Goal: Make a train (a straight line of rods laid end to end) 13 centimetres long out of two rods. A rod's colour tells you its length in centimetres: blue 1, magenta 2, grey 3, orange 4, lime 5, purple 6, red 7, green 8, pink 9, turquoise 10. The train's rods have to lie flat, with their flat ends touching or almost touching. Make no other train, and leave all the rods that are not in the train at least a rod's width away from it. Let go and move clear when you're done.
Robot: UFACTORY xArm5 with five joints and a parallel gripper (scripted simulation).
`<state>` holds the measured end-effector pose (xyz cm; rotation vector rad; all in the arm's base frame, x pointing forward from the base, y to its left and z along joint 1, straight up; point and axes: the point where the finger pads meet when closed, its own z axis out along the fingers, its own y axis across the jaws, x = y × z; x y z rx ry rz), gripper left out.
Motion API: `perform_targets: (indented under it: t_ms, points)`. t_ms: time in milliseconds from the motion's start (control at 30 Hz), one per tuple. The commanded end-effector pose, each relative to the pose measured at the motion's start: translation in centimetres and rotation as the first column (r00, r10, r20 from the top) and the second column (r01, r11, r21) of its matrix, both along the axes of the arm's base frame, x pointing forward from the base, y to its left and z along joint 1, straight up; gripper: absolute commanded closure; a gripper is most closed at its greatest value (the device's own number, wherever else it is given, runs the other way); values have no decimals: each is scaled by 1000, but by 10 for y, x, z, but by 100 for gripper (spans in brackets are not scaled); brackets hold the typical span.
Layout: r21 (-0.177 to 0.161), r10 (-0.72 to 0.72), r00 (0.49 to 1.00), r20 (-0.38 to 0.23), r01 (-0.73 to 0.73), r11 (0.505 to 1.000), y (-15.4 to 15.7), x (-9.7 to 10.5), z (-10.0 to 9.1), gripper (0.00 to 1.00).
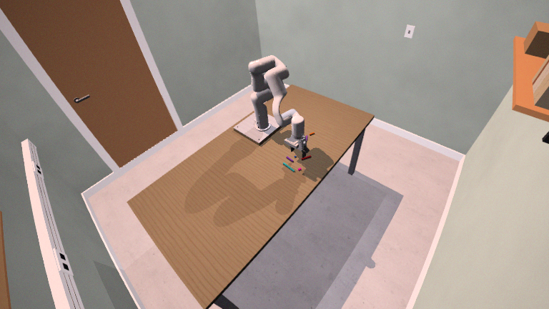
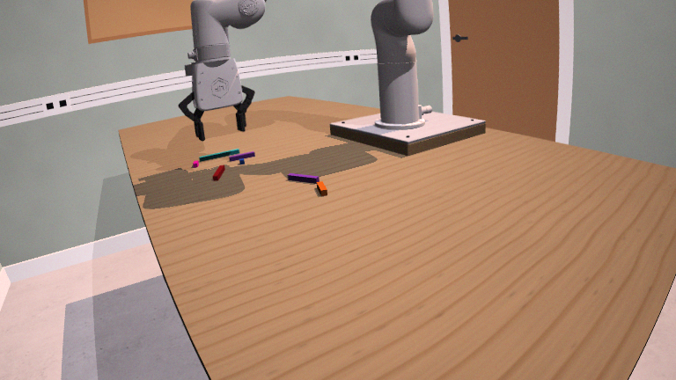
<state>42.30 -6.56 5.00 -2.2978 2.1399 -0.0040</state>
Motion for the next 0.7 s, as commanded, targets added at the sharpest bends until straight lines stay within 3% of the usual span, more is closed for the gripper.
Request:
perform_targets:
  t_ms: [0, 500, 667]
  points:
    - [-1, 0, 1000, 4, 0, 1000, 0, 1, 1, 0]
    - [-1, 3, 1000, 4, -3, 1000, 0, 1, 1, 0]
    - [-1, 85, 996, 4, -85, 996, -2, -1, 2, 0]
